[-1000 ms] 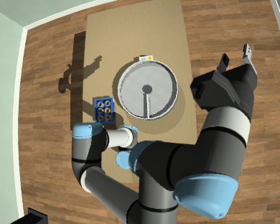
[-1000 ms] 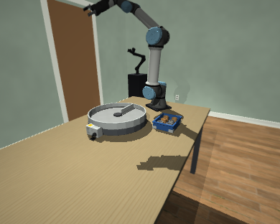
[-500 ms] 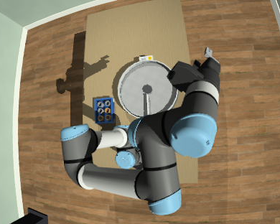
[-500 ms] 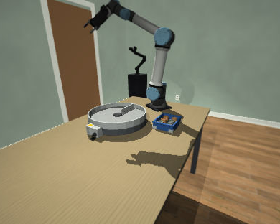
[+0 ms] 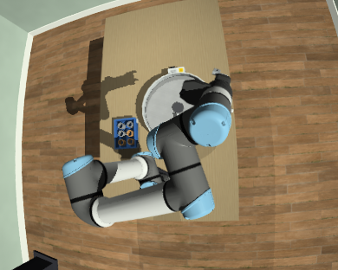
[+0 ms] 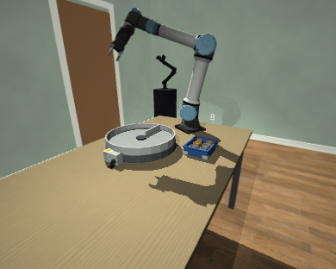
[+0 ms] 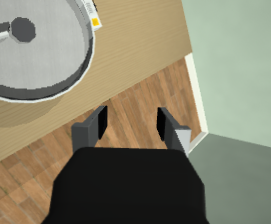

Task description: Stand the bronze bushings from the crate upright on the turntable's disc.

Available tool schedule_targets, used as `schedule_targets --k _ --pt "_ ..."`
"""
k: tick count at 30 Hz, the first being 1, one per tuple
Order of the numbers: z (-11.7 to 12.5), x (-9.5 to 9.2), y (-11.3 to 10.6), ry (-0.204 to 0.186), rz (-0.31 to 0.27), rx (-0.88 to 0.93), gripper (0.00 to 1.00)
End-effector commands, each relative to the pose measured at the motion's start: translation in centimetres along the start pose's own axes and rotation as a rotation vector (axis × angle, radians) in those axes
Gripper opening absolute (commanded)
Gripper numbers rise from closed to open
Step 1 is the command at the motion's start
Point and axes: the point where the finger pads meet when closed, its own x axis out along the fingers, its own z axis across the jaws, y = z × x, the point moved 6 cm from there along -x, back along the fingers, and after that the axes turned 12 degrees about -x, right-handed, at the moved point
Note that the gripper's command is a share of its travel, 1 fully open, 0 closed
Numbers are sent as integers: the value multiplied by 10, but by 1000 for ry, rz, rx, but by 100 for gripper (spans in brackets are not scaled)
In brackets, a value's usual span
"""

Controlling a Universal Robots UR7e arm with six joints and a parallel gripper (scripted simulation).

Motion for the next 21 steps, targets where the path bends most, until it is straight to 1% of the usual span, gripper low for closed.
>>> schedule_targets --k 1,8,14,16,18,21 --pt "-27 35 35 76 31 -143 100" --pt "-63 72 74 169 86 -320 100" --pt "-97 98 107 245 139 -477 100" --pt "-97 98 107 245 139 -477 100" --pt "-115 110 123 282 167 -558 100" --pt "-134 121 138 318 197 -639 100"
